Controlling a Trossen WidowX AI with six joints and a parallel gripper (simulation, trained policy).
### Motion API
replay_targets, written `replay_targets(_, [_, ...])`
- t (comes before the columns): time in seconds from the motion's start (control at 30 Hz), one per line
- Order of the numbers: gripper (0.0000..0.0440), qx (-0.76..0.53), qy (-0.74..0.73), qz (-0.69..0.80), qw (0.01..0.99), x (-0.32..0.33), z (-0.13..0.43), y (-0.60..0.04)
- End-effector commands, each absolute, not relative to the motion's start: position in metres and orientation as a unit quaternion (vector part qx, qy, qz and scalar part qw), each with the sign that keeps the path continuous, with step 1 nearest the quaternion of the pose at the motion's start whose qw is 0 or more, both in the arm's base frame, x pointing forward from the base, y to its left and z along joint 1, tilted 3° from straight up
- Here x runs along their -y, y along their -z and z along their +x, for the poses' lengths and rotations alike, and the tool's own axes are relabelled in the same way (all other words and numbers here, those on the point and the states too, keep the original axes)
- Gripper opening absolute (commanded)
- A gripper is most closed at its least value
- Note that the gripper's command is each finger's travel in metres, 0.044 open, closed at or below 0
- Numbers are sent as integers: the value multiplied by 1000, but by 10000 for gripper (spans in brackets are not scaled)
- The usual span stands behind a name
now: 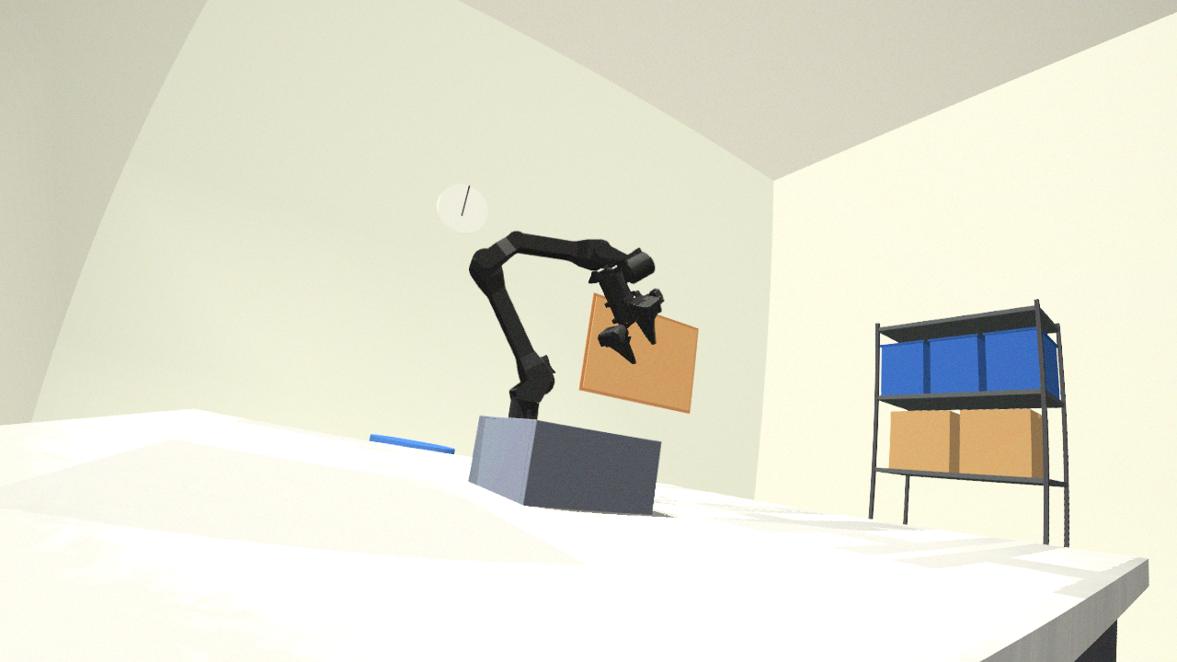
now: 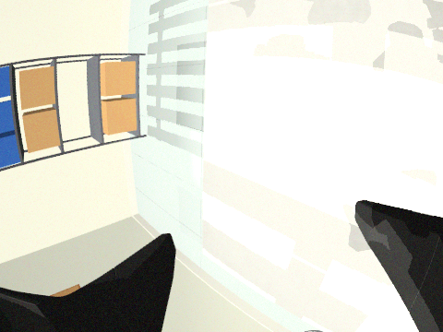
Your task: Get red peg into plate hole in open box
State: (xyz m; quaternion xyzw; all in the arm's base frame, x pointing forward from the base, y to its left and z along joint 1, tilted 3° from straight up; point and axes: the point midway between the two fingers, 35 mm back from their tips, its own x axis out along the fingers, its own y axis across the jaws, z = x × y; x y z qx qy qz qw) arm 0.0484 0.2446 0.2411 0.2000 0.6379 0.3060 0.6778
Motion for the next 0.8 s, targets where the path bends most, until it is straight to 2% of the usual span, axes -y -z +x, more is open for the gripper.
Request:
replay_targets(0.0, [440,-648,-231,210,695,-235,70,-223])
replay_targets(0.37, [440,-666,-43,229,709,-197,113,-182])
replay_targets(0.77, [440,-676,162,227,682,-146,140,-139])
